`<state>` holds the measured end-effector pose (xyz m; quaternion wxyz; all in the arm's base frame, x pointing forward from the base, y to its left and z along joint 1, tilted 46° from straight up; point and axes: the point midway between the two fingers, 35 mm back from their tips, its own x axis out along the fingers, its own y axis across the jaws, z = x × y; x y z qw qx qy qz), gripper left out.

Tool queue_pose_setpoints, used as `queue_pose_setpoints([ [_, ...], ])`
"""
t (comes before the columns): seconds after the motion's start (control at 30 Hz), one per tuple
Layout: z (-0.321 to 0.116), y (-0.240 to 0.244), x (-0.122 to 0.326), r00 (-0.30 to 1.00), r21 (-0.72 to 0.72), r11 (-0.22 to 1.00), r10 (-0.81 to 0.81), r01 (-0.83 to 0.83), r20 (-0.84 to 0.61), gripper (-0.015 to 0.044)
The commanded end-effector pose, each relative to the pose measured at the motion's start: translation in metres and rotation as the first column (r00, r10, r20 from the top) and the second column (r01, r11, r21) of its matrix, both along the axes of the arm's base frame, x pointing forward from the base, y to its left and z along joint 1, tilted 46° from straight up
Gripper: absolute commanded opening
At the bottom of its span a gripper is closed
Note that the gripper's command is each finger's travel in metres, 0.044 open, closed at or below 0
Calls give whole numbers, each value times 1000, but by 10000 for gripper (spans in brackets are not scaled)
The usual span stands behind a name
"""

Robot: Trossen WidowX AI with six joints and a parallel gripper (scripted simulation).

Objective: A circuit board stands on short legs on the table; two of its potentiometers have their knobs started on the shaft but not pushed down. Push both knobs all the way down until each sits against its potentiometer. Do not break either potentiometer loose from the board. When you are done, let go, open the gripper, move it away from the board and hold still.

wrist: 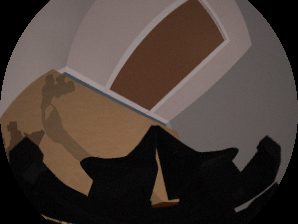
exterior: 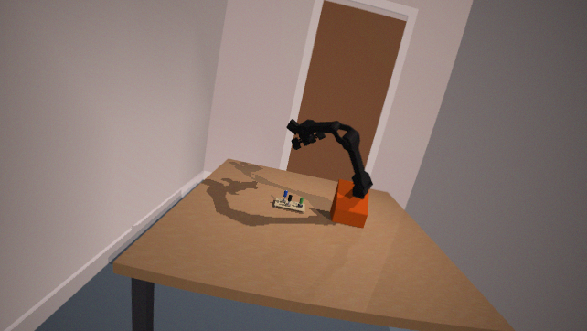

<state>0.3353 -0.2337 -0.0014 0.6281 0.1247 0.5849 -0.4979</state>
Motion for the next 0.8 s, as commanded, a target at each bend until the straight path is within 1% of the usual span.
queue_pose_setpoints([
  [0.0,-6,19,0,996,103,991,90,-88,-14,0],
  [0.17,-14,44,-1,979,230,953,206,-197,-13,0],
  [0.37,-20,75,-3,941,371,871,339,-321,18,0],
  [0.57,-24,107,-7,884,493,752,461,-437,81,0],
  [0.77,-24,139,-11,811,586,604,559,-540,172,0],
])
